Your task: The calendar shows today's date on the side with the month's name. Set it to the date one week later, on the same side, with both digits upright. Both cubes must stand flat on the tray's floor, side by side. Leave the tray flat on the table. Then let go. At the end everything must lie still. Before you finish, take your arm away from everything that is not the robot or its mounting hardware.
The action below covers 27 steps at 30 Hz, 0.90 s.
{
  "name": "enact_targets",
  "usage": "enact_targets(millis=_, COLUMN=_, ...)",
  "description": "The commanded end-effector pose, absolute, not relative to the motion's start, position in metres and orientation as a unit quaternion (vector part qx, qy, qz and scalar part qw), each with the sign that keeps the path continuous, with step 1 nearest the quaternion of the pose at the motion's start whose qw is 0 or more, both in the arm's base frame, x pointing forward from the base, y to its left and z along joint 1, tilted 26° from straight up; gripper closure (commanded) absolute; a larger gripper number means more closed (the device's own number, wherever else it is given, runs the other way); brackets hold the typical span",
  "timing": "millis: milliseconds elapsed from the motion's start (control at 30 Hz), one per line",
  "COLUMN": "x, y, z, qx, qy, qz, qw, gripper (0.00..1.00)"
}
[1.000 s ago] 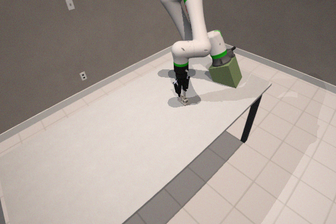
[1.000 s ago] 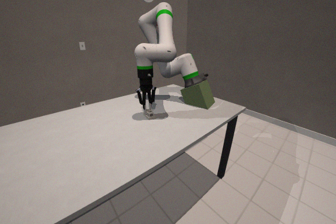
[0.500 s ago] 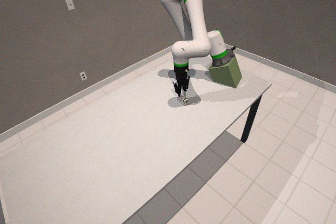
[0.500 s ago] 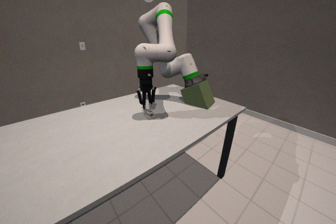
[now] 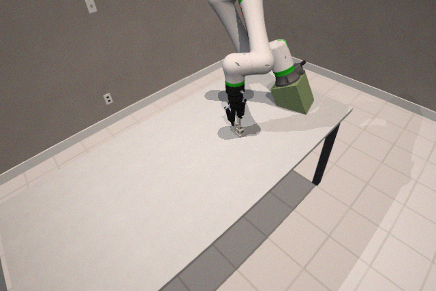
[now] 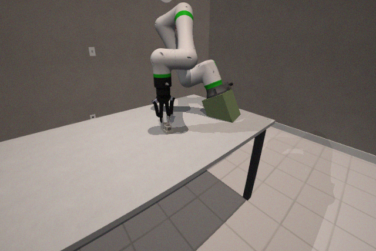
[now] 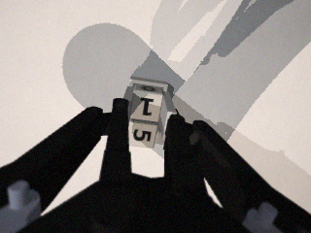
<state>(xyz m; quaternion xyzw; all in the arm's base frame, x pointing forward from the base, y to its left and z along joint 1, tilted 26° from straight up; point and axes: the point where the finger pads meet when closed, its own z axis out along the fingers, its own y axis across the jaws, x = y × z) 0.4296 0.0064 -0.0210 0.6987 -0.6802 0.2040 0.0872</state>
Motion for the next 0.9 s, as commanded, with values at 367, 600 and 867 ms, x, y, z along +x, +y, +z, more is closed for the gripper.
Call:
enact_targets(millis=367, x=0.4297, y=0.0066, z=-0.0209, qx=0.699, qy=-0.68, qz=0.204, qw=0.087, gripper=0.73)
enact_targets(millis=600, x=0.4297, y=0.0066, z=-0.0209, qx=0.699, qy=-0.68, qz=0.204, qw=0.087, gripper=0.71)
enact_targets(millis=867, x=0.4297, y=0.0067, z=-0.0207, qx=0.699, qy=-0.68, qz=0.204, qw=0.087, gripper=0.71)
